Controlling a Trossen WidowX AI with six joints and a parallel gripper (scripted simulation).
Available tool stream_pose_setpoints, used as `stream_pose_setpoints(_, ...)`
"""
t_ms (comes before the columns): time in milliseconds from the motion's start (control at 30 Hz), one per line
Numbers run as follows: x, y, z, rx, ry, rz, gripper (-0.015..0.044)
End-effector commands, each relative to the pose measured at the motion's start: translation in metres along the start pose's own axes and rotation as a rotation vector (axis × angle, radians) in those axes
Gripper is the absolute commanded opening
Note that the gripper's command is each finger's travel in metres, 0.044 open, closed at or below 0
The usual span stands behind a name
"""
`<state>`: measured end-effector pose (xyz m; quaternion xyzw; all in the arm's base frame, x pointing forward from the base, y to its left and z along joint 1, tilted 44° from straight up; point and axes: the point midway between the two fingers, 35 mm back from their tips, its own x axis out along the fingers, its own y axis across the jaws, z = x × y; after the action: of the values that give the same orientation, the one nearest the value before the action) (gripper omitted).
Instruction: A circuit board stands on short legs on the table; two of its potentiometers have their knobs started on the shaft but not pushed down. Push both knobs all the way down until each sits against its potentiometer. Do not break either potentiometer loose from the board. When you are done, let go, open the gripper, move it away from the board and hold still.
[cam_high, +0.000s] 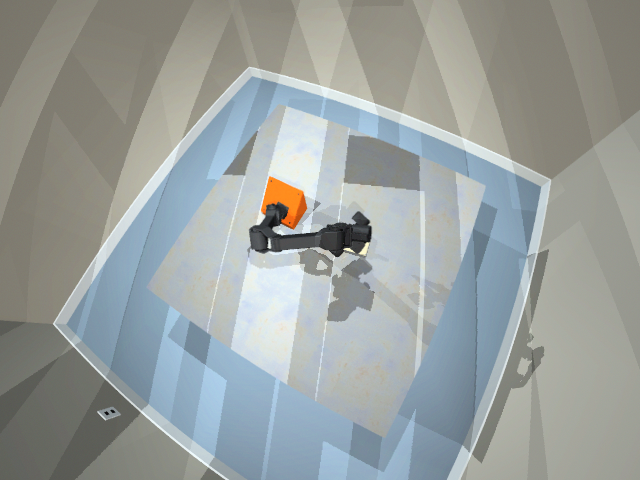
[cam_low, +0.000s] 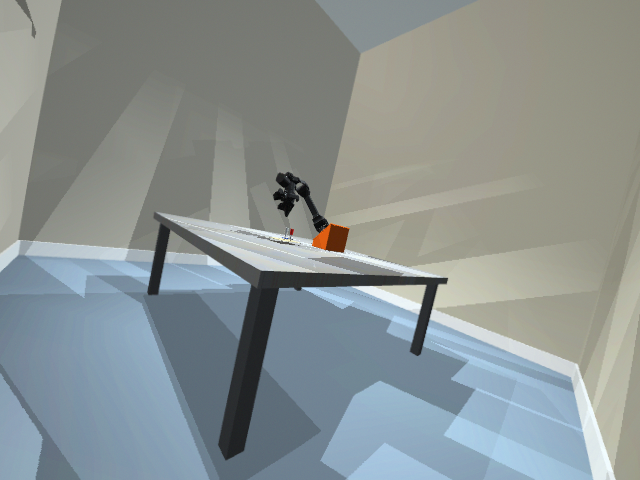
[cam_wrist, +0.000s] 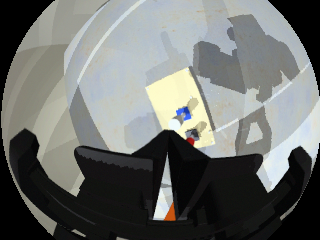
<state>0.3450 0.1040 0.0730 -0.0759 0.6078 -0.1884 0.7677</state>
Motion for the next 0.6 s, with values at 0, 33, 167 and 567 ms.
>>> stream_pose_setpoints(0,0.007,0.001,-0.016,-0.122,0.035,-0.088,0.0000)
stream_pose_setpoints(33,0.008,0.000,-0.019,-0.148,0.041,-0.106,0.0000)
stream_pose_setpoints(167,0.010,0.000,-0.031,-0.257,0.067,-0.179,0.0000)
stream_pose_setpoints(567,0.012,-0.004,-0.055,-0.523,0.125,-0.353,0.0000)
